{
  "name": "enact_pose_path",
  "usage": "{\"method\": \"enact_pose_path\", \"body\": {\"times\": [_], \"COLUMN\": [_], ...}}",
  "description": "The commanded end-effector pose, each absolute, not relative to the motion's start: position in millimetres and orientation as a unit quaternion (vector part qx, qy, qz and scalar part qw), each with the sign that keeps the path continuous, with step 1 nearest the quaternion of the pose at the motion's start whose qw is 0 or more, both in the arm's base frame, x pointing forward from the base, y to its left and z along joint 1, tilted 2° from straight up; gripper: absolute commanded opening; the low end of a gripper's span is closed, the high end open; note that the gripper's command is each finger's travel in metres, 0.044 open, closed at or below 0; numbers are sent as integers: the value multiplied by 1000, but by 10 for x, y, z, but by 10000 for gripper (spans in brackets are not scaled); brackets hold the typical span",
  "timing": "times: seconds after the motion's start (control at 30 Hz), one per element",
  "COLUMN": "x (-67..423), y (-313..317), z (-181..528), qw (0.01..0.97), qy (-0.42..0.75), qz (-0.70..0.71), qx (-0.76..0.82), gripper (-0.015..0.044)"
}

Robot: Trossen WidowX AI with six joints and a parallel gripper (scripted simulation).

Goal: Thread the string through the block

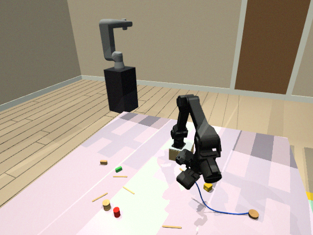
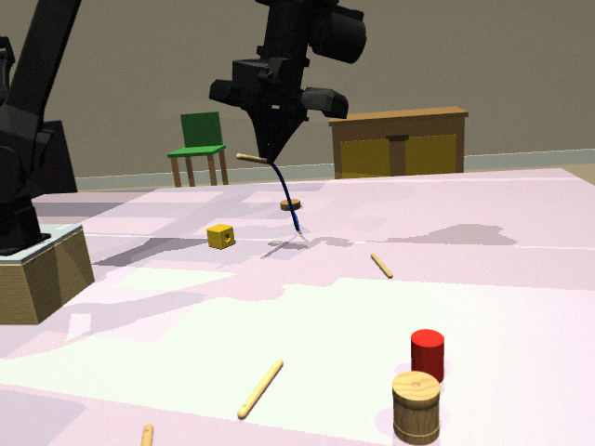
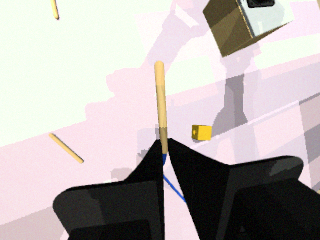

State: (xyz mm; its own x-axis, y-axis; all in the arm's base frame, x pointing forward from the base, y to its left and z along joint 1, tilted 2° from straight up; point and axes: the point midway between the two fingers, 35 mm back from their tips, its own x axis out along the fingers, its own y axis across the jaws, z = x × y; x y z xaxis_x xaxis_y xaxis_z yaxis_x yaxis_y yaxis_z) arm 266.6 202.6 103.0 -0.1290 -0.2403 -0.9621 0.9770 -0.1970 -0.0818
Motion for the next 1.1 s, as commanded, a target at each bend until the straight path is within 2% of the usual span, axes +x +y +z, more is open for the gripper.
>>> {"method": "enact_pose_path", "body": {"times": [0.0, 0.53, 1.07], "x": [2666, 2674, 2689], "y": [2034, 2037, 2040], "z": [1030, 1031, 1033], "qw": [511, 600, 644], "qy": [456, 607, 711], "qz": [-600, -452, -268], "qx": [414, 261, 91], "gripper": [0, 0, 0]}}
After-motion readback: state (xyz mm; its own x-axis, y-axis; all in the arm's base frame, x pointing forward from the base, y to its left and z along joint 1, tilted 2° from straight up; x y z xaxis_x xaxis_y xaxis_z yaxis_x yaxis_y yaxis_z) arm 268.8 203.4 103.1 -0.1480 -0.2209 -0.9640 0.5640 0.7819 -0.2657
